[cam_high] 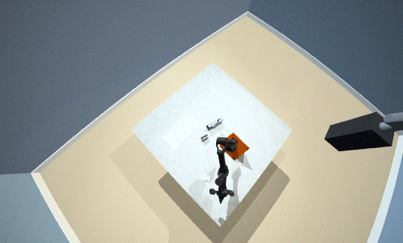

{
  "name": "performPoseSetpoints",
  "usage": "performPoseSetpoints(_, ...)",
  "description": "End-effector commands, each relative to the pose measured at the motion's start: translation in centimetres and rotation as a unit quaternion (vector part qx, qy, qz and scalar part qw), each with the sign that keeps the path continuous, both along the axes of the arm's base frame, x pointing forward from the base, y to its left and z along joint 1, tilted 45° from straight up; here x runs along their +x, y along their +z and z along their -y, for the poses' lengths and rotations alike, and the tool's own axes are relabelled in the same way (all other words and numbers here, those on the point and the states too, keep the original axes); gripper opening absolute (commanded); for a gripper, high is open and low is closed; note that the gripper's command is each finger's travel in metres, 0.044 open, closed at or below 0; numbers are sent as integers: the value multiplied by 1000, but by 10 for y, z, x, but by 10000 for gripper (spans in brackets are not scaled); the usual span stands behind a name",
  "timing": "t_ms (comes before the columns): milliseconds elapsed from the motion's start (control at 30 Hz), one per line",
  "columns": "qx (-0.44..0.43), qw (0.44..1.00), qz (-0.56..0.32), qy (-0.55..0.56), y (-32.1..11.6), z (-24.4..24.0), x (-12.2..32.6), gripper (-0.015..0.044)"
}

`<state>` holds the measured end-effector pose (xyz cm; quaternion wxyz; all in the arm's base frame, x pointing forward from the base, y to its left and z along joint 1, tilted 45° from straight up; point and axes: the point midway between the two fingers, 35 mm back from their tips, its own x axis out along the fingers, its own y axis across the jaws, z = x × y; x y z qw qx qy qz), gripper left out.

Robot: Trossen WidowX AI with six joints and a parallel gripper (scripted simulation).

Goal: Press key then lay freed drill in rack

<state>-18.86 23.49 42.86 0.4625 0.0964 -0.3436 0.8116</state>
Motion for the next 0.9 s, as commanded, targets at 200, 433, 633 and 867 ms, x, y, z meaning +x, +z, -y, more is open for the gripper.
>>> performPoseSetpoints(200, -185, 972, -91, -112, -43, -95, 88, 0)
performPoseSetpoints(433, -291, 911, -207, -207, -80, -135, 183, 0)
performPoseSetpoints(633, -343, 847, -301, -273, -103, -133, 258, 0)
performPoseSetpoints(867, -370, 775, -392, -331, -126, -117, 333, 0)
